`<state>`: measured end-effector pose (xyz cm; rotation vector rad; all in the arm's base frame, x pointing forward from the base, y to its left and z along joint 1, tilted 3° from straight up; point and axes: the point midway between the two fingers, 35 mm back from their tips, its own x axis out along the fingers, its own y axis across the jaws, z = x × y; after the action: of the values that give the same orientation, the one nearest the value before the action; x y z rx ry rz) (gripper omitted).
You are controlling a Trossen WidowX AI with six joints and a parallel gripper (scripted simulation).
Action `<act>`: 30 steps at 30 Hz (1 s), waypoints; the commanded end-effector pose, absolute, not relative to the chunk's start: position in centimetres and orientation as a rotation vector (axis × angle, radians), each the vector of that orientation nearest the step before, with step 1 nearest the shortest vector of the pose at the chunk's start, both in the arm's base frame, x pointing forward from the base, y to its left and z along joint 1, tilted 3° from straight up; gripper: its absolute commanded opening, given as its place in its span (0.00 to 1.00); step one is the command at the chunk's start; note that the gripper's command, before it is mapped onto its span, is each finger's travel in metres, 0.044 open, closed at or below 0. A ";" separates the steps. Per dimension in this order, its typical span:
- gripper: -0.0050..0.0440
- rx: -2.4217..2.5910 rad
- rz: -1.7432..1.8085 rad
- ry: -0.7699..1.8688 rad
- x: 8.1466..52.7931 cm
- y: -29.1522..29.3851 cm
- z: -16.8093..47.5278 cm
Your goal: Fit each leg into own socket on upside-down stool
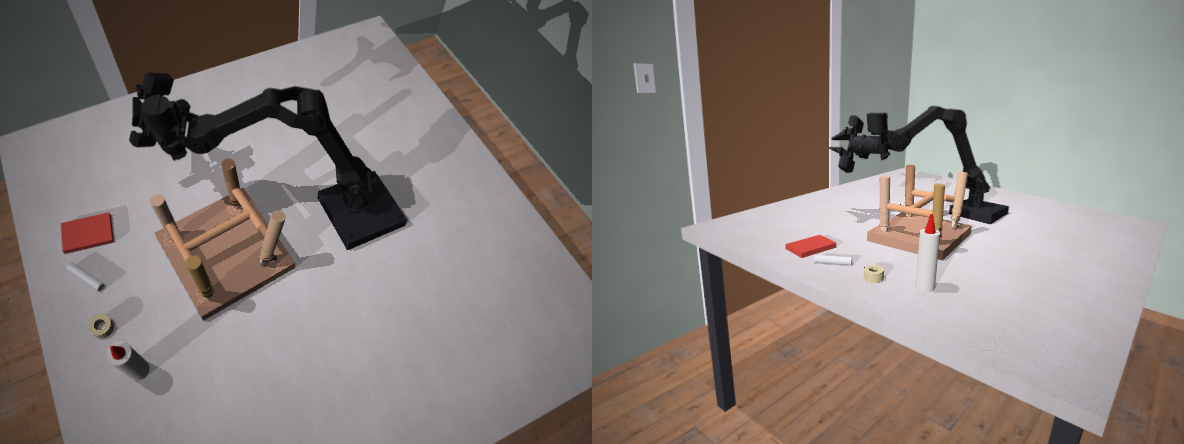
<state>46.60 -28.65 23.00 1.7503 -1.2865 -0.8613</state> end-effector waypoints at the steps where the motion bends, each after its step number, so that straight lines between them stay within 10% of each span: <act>1: 0.57 1.750 -0.861 -1.286 46.6 -28.6 23.0; 10: 1.00 1.750 -0.861 -1.286 46.6 -28.6 23.0; 30: 1.00 1.765 -0.877 -0.803 49.0 -19.9 25.4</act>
<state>49.15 -21.06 24.85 1.7715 -0.8709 -0.8761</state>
